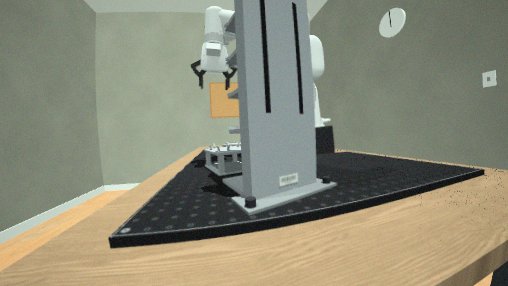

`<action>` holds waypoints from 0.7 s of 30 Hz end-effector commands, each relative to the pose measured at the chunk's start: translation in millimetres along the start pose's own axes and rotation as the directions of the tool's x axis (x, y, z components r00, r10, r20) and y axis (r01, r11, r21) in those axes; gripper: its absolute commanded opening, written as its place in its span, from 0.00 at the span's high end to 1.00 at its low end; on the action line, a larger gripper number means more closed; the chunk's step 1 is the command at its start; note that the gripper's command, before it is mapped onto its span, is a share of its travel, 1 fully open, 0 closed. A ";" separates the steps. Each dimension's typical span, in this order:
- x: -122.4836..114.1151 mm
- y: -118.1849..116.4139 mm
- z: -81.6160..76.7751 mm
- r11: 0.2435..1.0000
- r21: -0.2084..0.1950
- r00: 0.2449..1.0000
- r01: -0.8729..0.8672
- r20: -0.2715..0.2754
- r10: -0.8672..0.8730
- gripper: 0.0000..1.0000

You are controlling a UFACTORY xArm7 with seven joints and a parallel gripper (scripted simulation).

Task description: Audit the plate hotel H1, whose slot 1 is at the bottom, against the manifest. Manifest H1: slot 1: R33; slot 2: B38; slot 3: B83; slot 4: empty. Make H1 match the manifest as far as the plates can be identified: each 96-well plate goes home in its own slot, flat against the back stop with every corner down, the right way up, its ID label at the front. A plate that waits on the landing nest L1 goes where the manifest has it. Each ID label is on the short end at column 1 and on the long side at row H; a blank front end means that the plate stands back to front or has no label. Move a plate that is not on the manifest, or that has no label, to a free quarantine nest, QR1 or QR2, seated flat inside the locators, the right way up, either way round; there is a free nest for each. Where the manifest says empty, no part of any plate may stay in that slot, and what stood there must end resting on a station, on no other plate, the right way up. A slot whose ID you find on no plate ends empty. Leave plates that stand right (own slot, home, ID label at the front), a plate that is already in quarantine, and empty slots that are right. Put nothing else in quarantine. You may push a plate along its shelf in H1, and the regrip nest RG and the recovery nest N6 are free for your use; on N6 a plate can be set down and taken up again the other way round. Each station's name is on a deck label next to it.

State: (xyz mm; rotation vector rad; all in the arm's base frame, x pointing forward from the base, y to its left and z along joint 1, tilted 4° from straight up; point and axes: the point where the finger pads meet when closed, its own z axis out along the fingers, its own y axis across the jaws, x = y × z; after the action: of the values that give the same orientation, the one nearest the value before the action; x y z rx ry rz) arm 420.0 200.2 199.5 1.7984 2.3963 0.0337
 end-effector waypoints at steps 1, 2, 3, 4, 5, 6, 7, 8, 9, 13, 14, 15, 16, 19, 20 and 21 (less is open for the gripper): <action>5.2 0.7 3.5 0.990 0.013 0.988 0.140 -0.059 -0.139 0.00; 8.7 0.1 7.0 0.985 0.013 0.983 0.171 -0.070 -0.170 0.00; 9.1 0.0 7.5 0.979 0.014 0.976 0.202 -0.082 -0.201 0.00; 9.1 0.0 7.5 0.978 0.014 0.975 0.206 -0.083 -0.204 0.00; 9.1 0.0 7.4 0.978 0.014 0.975 0.206 -0.083 -0.204 0.00; 9.1 0.0 7.4 0.978 0.014 0.975 0.206 -0.083 -0.204 0.00; 9.1 0.0 7.4 0.978 0.014 0.975 0.206 -0.083 -0.204 0.00; 9.0 0.0 7.4 0.978 0.014 0.975 0.206 -0.083 -0.204 0.00; 9.0 0.0 7.4 0.978 0.014 0.975 0.206 -0.083 -0.204 0.00; 9.1 0.0 7.4 0.978 0.014 0.975 0.206 -0.083 -0.204 0.00; 9.1 0.0 7.4 0.978 0.014 0.975 0.206 -0.083 -0.204 0.00; 9.0 0.0 7.4 0.978 0.014 0.975 0.206 -0.083 -0.204 0.00; 9.0 0.0 7.4 0.978 0.014 0.975 0.206 -0.083 -0.204 0.00; 9.0 0.0 7.4 0.978 0.014 0.975 0.206 -0.083 -0.204 0.00; 9.1 0.1 7.3 0.978 0.014 0.975 0.206 -0.083 -0.204 0.00; 9.1 0.1 7.4 0.978 0.014 0.975 0.206 -0.083 -0.204 0.00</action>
State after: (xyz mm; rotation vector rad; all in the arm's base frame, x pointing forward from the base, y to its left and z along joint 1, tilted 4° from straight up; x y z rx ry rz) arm 417.5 207.8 189.4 1.5785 2.6395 0.0535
